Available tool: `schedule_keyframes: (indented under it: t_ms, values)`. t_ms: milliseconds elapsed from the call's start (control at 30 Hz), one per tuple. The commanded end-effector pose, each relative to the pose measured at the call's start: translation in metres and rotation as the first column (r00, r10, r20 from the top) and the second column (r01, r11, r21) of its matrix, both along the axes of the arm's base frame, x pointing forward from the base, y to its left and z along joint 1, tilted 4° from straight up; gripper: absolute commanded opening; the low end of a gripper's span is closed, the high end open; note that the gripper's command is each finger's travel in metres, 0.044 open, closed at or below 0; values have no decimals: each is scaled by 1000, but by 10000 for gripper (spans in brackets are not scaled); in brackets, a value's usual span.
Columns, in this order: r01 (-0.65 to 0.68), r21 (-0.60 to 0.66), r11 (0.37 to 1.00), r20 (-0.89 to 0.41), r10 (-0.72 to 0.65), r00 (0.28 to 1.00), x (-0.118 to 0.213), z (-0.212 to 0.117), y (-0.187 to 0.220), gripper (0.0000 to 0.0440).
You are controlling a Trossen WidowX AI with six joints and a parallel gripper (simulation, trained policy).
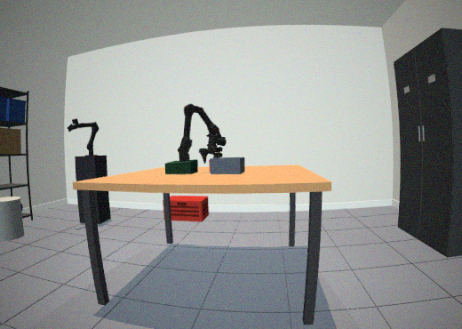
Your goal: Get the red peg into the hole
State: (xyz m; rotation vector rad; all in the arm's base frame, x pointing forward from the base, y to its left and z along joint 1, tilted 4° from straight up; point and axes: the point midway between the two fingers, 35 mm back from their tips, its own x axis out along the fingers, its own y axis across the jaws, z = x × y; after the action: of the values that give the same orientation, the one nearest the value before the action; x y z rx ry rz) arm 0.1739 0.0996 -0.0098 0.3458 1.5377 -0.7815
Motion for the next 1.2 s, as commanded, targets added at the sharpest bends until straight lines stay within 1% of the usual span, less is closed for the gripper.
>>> schedule_keyframes:
  t_ms: [0,67,333,500,567,633,1167]
  values:
    - [-2,-17,1000,-5,2,1000,-3,-11,-4,423]
    - [-4,-20,1000,-7,4,1000,-4,-17,-5,385]
    - [-5,-42,999,-37,3,999,-12,-36,-10,176]
    - [-6,-64,998,-73,2,997,-17,-40,-14,51]
    - [-12,-75,997,-89,5,996,-19,-40,-16,9]
    - [-18,-86,996,-67,12,998,-13,-36,-17,0]
    - [-27,-139,990,27,31,999,20,19,-28,0]
